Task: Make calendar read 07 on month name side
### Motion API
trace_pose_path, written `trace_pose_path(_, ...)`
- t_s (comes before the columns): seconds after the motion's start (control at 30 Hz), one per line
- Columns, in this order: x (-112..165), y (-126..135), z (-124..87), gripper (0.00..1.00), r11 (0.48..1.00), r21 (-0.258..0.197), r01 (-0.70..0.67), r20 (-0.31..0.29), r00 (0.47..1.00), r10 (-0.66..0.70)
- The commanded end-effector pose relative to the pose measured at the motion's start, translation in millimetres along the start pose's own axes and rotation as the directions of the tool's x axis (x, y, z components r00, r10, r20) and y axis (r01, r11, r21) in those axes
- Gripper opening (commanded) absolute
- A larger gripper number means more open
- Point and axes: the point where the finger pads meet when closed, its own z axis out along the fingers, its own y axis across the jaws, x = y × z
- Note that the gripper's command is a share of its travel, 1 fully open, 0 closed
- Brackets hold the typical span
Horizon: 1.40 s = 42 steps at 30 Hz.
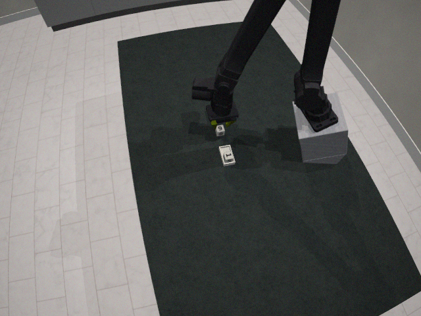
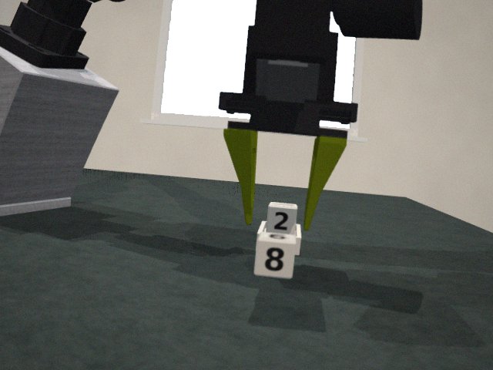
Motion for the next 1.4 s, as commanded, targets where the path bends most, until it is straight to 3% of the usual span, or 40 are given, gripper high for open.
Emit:
trace_pose_path(0.0, -0.5, 6.8, -4.2, 0.45, 1.000, -0.027, -0.003, 0.012, 1.000, 0.004)
trace_pose_path(1.37, -2.3, 10.7, -4.1, 0.45, 1.000, -0.026, -0.003, 0.012, 1.000, 0.004)
